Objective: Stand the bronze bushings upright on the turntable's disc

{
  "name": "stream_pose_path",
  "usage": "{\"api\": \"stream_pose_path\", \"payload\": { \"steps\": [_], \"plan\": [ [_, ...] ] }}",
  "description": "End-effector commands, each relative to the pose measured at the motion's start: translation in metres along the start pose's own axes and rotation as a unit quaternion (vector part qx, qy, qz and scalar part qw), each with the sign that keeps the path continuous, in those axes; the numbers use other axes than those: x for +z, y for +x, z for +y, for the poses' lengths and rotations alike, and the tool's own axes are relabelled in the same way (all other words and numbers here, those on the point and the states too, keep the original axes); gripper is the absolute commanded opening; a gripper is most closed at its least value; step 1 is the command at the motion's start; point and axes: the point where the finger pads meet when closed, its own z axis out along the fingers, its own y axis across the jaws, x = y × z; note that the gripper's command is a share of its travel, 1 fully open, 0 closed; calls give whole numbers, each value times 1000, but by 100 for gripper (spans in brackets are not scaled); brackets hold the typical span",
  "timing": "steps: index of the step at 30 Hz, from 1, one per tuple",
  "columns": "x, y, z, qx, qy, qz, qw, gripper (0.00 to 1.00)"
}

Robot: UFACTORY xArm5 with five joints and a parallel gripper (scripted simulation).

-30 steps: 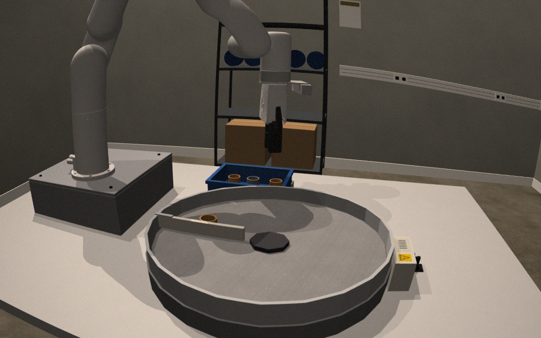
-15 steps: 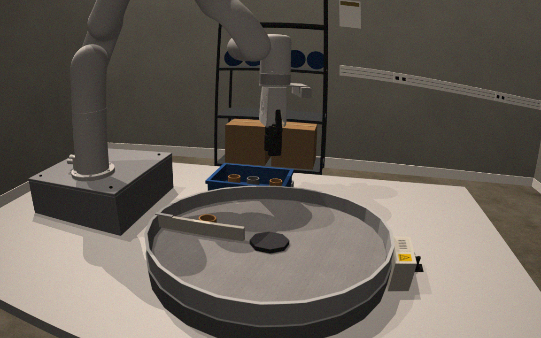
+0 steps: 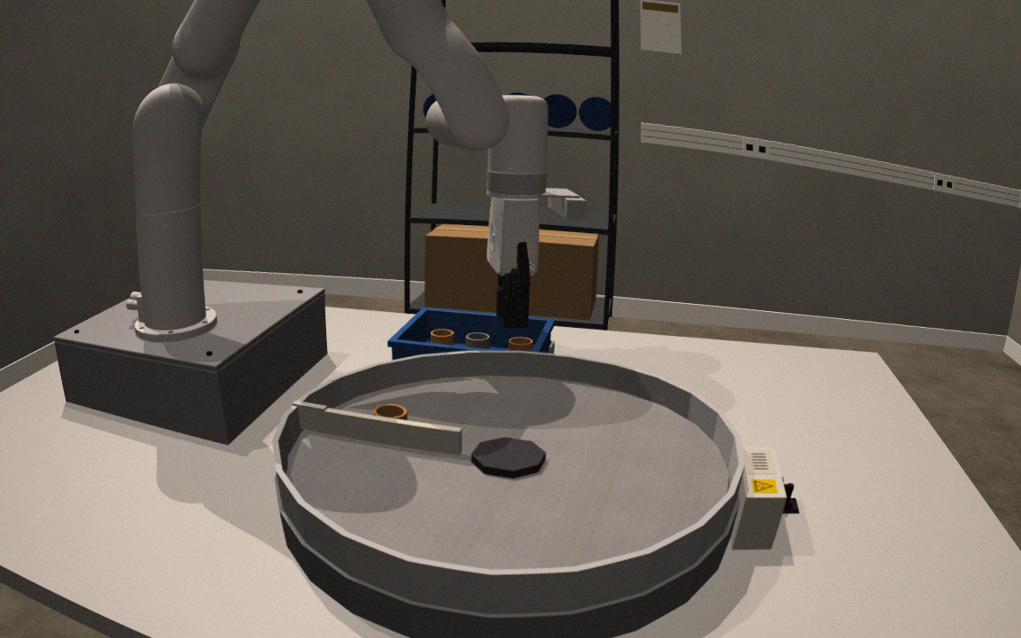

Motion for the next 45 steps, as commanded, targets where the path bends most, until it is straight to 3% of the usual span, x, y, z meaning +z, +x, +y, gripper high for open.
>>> {"api": "stream_pose_path", "payload": {
  "steps": [1, 16, 28, 45],
  "plan": [
    [1, 2, 0, 0, 0, 2, 1000, 41],
    [4, 2, 0, 0, 0, 2, 1000, 41],
    [21, 2, 0, 0, 0, 3, 1000, 41],
    [22, 2, 0, 0, 0, 3, 1000, 41]
  ]
}}
